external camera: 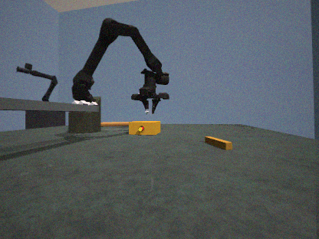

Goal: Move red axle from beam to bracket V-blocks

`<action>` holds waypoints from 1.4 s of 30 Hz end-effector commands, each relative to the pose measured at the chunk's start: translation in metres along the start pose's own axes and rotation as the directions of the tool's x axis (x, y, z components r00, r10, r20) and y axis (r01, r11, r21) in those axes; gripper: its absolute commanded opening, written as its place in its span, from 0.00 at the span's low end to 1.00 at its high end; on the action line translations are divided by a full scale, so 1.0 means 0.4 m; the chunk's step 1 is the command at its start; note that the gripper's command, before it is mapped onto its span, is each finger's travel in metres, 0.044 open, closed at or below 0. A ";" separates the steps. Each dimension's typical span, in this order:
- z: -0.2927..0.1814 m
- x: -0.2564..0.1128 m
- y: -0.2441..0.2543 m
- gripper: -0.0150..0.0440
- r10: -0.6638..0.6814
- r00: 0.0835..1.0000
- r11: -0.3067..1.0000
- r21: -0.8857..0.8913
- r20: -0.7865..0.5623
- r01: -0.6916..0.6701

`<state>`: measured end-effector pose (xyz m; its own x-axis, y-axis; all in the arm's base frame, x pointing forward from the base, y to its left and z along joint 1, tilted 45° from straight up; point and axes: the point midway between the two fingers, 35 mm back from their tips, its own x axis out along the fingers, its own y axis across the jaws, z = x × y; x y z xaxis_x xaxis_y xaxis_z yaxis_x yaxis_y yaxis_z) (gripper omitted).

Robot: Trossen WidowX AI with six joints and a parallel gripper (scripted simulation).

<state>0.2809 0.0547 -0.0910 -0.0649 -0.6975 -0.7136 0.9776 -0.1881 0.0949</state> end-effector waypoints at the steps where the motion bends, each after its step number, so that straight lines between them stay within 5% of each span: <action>1: 0.021 -0.006 -0.013 0.25 0.002 1.000 1.000 0.008 -0.009 -0.002; 42: 0.019 0.152 -0.010 0.25 0.003 1.000 1.000 0.008 -0.008 -0.003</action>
<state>0.2746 0.0129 -0.1238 -0.0574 -0.6867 -0.7247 0.9742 -0.1972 0.1097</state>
